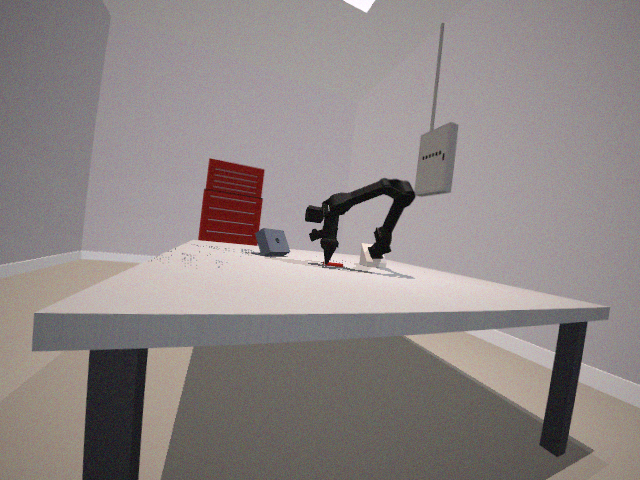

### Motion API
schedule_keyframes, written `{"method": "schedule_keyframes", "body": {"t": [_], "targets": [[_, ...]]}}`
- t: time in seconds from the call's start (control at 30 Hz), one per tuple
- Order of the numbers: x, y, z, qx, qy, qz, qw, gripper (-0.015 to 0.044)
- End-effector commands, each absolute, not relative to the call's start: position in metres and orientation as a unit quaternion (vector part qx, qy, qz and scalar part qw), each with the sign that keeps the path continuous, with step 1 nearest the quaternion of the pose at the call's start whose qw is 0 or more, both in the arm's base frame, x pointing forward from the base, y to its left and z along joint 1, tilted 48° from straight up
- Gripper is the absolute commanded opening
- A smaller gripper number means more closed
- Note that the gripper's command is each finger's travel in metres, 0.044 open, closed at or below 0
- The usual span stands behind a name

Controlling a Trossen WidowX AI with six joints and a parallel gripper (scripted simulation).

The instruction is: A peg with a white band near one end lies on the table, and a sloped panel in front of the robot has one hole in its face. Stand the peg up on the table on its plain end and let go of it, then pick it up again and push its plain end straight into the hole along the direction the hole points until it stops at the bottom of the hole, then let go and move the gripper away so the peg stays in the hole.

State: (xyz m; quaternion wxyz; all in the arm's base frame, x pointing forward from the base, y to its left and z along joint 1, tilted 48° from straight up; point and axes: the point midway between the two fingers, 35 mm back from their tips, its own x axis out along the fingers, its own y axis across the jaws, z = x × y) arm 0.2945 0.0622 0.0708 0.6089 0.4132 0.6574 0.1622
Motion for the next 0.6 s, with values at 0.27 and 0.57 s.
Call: {"method": "schedule_keyframes", "body": {"t": [0.27, 0.57], "targets": [[0.2918, 0.0595, 0.0743, 0.419, 0.636, 0.148, 0.631, 0.005], [0.2884, 0.0567, 0.0783, 0.424, 0.611, 0.131, 0.655, 0.005]]}}
